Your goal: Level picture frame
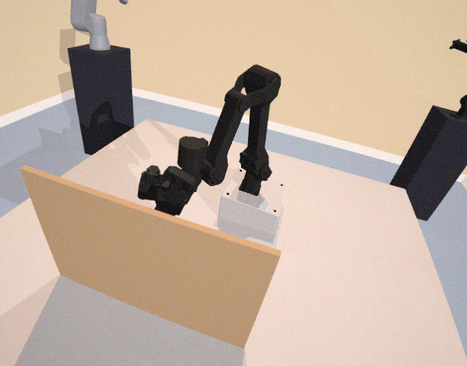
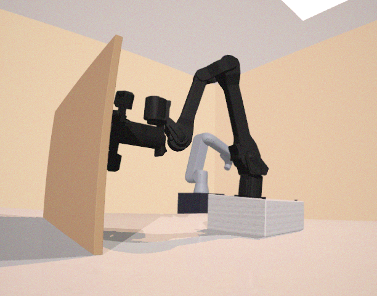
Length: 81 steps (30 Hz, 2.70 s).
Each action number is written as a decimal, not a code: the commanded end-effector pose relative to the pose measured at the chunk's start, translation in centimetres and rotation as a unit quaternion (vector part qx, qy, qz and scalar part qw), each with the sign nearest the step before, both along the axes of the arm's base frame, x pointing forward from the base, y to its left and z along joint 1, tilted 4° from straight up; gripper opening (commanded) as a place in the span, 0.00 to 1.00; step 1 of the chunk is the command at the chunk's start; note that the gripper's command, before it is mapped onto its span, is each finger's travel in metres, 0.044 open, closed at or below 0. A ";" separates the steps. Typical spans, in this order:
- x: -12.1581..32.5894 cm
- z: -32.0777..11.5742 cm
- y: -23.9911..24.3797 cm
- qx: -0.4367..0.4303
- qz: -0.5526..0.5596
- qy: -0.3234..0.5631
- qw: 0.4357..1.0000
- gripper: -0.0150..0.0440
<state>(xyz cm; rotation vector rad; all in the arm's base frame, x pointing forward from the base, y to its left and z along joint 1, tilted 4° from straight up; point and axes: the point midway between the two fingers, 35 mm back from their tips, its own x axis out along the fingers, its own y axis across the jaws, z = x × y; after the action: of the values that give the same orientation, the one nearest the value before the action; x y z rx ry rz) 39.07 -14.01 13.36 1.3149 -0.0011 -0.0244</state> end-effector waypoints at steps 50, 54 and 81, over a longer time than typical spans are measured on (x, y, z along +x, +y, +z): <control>0.0 0.5 -0.8 -0.001 -0.003 -0.005 1.000 0.25; 0.0 0.6 -0.8 -0.001 -0.003 -0.005 1.000 0.25; 0.0 0.3 -0.7 -0.001 -0.003 -0.005 1.000 0.25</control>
<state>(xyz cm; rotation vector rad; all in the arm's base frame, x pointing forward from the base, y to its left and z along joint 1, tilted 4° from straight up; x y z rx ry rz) 39.03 -14.74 13.51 1.3146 -0.0073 -0.0306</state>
